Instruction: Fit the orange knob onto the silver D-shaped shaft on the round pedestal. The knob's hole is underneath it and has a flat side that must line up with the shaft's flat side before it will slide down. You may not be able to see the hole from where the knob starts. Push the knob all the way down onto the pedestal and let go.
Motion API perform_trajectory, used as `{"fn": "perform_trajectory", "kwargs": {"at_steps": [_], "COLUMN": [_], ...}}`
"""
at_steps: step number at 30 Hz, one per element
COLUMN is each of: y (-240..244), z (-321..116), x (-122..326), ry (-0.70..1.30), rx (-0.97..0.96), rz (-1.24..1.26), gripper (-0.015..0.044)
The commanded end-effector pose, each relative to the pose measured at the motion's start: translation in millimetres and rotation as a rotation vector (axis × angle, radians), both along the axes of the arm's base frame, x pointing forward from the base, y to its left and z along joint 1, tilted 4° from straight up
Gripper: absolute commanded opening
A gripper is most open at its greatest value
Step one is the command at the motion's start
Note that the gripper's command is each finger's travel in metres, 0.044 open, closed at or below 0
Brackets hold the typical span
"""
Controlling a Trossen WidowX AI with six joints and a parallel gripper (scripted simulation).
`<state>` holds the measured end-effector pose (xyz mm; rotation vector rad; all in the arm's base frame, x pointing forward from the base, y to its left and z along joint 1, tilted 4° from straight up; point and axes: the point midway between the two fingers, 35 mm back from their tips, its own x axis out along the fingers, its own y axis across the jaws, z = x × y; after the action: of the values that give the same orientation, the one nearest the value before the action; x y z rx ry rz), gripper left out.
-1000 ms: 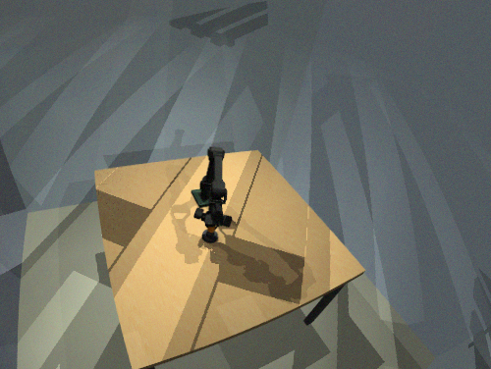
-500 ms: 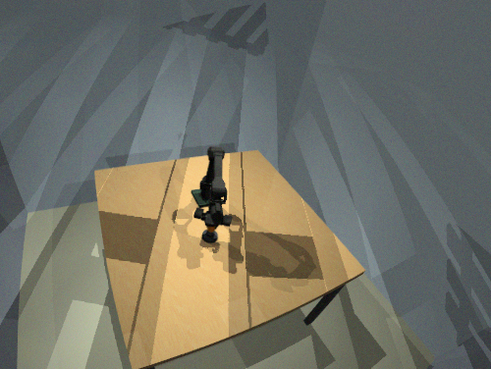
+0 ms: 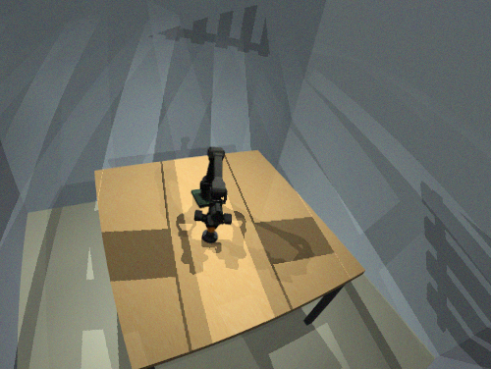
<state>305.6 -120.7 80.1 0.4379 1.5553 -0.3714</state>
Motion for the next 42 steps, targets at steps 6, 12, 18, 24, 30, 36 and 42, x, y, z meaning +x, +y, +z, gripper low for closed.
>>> {"fn": "perform_trajectory", "kwargs": {"at_steps": [6,12,18,24,30,36,42], "y": [0.1,0.0,-0.3,-0.7,-0.8,-0.4,-0.2], "z": [-2.0,-2.5,-2.6,1.5,2.8,0.3,-0.9], "x": [-1.3,-0.6,-0.1,0.4,0.2,-1.1,-1.4], "ry": [0.000,0.000,0.000,0.000,-0.003,-0.009,-0.009], "rx": [-0.003,-0.003,-0.003,-0.003,-0.002,-0.001,-0.001], "rz": [0.009,0.009,0.009,0.009,0.083,0.218,0.218], "gripper": [0.0000,0.0000,0.0000,0.0000,0.0000,0.0000,0.0000]}}
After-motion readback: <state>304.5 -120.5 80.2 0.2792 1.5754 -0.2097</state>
